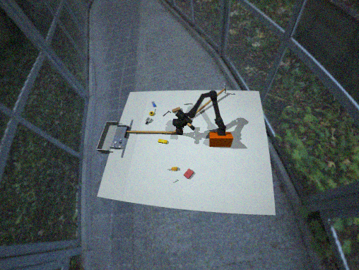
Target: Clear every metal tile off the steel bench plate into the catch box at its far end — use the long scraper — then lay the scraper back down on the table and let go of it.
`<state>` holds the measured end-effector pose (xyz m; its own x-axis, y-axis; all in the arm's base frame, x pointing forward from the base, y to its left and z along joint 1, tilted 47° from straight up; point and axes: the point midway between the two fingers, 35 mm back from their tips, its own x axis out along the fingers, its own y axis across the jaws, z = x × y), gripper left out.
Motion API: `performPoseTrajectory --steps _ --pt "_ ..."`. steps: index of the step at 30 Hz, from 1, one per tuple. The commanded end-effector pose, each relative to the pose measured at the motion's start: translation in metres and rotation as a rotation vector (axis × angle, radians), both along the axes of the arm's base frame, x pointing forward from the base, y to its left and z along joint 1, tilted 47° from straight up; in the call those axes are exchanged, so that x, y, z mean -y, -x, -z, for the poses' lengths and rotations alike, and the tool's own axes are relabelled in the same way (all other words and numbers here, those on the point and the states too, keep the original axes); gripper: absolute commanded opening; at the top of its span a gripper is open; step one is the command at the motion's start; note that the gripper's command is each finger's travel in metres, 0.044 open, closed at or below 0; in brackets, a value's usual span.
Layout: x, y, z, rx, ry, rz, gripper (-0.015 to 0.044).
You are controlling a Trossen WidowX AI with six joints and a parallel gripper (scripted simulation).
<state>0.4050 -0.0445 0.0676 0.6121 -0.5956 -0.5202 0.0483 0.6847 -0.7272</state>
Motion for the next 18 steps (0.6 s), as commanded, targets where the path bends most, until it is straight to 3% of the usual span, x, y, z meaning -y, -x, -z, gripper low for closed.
performPoseTrajectory --steps 1,18 --pt "-0.003 0.005 -0.003 0.014 -0.002 -0.006 0.0" --pt "-0.003 0.032 0.001 0.014 -0.002 -0.008 0.0"
